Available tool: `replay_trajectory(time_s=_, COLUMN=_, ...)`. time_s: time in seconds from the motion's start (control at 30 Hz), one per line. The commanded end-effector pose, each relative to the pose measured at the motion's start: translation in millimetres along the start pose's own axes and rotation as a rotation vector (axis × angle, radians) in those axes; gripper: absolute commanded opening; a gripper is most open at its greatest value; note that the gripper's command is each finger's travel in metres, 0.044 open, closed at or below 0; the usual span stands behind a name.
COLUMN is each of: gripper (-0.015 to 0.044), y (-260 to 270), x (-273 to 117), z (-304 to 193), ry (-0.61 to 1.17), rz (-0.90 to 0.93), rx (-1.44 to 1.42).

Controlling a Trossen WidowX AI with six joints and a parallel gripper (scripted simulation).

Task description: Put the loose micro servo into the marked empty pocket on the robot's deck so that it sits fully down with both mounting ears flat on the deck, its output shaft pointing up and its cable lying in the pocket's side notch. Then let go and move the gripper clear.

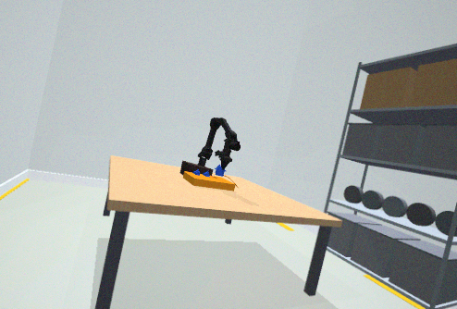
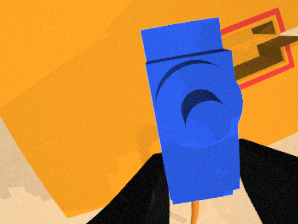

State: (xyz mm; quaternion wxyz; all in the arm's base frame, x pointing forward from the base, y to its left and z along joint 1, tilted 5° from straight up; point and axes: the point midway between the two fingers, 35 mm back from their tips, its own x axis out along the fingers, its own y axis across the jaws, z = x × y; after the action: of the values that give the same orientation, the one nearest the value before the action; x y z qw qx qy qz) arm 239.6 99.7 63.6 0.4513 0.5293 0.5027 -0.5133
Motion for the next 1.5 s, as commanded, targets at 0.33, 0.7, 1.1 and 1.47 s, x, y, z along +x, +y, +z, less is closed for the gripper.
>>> replay_trajectory(time_s=0.33, gripper=0.0, y=-8, x=-4, z=3, ry=0.012, rz=0.015, rx=-0.005)
replay_trajectory(time_s=0.7, gripper=0.0, y=-14, x=-4, z=7, ry=0.011, rz=0.015, rx=-0.005)
replay_trajectory(time_s=1.1, gripper=0.0, y=-19, x=-4, z=9, ry=0.011, rz=0.014, rx=-0.005)
replay_trajectory(time_s=1.47, gripper=0.0, y=-22, x=-3, z=11, ry=0.011, rz=0.014, rx=-0.005)
